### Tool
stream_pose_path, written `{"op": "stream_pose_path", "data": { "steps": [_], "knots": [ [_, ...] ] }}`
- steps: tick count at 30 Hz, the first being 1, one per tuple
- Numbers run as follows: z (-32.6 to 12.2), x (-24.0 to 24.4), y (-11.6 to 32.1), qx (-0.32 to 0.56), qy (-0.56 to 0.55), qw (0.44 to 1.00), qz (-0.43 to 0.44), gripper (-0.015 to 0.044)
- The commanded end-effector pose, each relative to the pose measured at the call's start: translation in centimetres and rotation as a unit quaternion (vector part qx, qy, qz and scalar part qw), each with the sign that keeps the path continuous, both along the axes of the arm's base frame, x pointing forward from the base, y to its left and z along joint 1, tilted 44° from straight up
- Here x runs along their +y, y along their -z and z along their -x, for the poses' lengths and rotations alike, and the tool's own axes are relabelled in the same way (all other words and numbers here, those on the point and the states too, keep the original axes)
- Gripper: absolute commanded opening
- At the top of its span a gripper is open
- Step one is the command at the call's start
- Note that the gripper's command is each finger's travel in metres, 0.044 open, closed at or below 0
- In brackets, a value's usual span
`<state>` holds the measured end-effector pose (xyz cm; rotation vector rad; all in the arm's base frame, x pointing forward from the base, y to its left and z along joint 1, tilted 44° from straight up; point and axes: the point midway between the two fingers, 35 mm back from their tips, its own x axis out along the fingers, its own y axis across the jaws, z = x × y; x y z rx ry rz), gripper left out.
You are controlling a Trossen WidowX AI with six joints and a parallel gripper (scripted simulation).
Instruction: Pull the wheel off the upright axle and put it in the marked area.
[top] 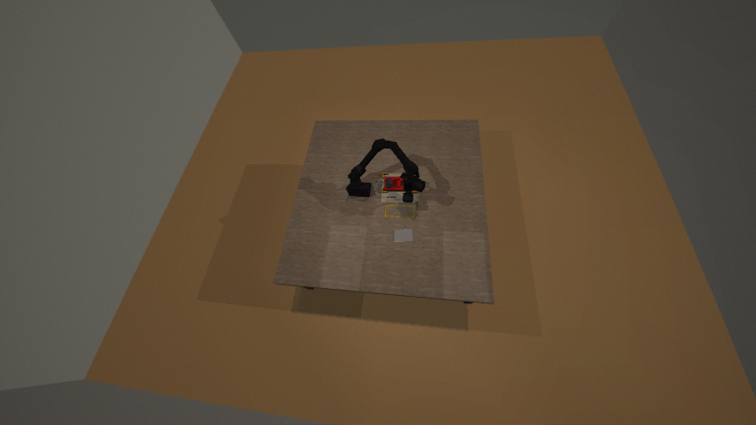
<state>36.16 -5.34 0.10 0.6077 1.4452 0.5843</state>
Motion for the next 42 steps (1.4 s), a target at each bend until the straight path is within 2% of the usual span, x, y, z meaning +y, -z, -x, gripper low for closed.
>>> {"op": "stream_pose_path", "data": {
  "steps": [1, 9, 11, 26, 42],
  "knots": [
    [0.0, -0.4, -0.4, -0.001, -0.003, 1.000, 0.003, 0.0000],
    [0.2, -2.5, -2.6, -0.001, -0.002, 1.000, 0.003, 0.0000],
    [0.4, -2.2, -1.6, 0.001, 0.001, 1.000, 0.001, 0.0000],
    [5.9, -9.3, 4.1, 0.000, -0.002, 1.000, 0.006, 0.0000],
    [5.8, -7.3, 6.4, 0.000, -0.002, 1.000, 0.006, 0.0000]
  ]
}}
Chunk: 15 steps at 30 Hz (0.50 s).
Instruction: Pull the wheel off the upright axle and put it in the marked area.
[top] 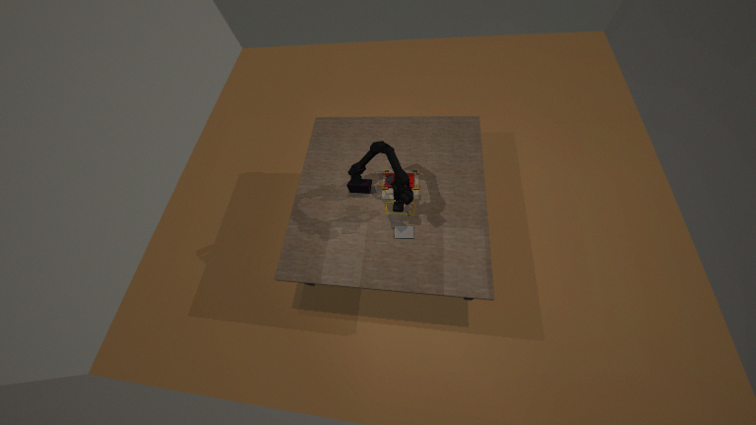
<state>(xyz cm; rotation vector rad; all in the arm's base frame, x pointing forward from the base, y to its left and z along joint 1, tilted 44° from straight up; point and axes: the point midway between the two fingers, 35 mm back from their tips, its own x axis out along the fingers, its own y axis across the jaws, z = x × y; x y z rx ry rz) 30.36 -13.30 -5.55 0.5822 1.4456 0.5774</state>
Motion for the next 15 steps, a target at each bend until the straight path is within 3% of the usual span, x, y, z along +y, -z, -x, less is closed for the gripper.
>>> {"op": "stream_pose_path", "data": {
  "steps": [1, 15],
  "knots": [
    [-0.1, 1.0, 1.1, 0.003, 0.002, 1.000, -0.004, 0.0000],
    [-0.2, 5.9, 6.0, 0.003, 0.002, 1.000, -0.007, 0.0000]
  ]
}}
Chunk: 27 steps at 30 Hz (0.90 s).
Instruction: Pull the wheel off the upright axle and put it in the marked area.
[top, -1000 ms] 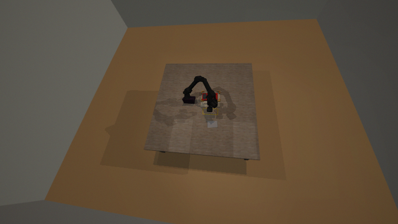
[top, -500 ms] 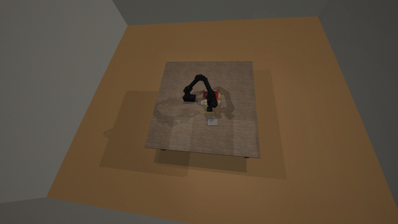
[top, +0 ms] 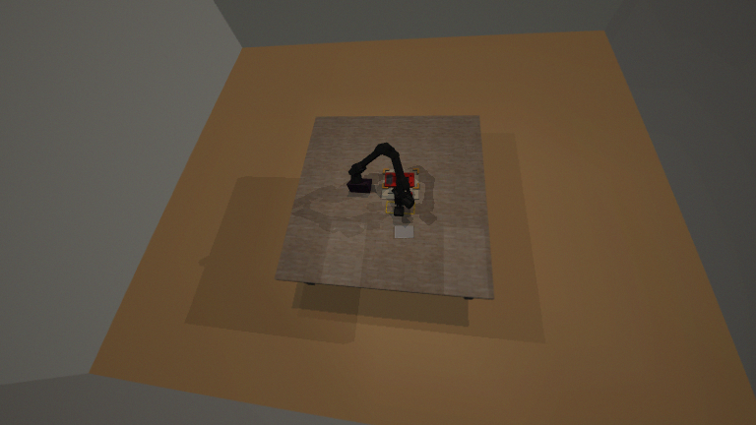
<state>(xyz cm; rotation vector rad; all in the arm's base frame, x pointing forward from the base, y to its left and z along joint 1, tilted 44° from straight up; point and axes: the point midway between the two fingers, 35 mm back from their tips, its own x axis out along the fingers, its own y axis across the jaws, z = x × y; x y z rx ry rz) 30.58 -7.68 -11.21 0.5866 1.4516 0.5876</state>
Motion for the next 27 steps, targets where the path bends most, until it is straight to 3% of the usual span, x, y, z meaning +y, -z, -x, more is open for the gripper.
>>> {"op": "stream_pose_path", "data": {
  "steps": [1, 12, 22, 27],
  "knots": [
    [0.0, 0.3, 0.4, 0.000, 0.005, 1.000, -0.002, 0.0000],
    [0.0, -0.1, -0.1, 0.000, 0.001, 1.000, 0.000, 0.0289],
    [0.3, -4.2, -4.2, 0.000, 0.005, 1.000, -0.001, 0.0300],
    [5.1, -4.8, -7.3, 0.002, 0.009, 1.000, 0.001, 0.0431]
  ]
}}
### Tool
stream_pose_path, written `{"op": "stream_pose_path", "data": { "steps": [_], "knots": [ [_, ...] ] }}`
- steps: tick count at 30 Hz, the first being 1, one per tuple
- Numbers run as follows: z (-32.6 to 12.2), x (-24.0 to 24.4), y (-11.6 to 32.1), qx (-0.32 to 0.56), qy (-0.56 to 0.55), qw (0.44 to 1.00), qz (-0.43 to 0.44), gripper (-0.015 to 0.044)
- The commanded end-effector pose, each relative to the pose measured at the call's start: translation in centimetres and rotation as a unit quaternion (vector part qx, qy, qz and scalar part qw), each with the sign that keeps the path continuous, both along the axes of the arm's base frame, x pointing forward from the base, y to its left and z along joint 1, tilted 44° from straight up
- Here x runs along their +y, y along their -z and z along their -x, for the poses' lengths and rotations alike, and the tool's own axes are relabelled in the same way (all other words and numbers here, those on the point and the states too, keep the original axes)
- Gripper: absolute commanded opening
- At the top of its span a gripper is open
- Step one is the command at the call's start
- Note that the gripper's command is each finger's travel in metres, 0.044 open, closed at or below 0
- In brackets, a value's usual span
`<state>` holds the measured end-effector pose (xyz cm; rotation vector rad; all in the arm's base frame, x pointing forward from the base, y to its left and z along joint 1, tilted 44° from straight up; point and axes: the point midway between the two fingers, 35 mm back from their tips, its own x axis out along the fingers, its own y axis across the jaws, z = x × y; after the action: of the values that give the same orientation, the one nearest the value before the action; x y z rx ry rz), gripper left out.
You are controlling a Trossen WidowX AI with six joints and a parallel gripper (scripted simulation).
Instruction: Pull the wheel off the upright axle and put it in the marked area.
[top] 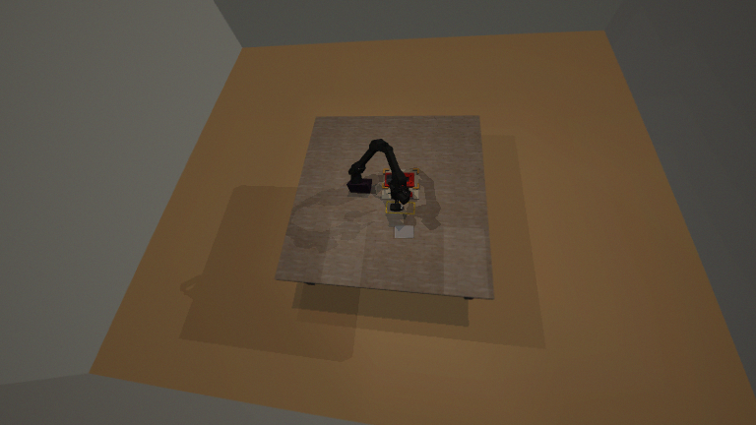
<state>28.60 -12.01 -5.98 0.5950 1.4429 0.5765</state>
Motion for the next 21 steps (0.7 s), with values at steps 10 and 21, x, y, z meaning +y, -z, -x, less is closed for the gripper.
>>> {"op": "stream_pose_path", "data": {
  "steps": [10, 21],
  "knots": [
    [6.7, -0.3, -4.3, 0.006, -0.002, 1.000, -0.001, 0.0440],
    [6.7, -0.3, -4.3, 0.006, -0.002, 1.000, -0.001, 0.0440]
  ]
}}
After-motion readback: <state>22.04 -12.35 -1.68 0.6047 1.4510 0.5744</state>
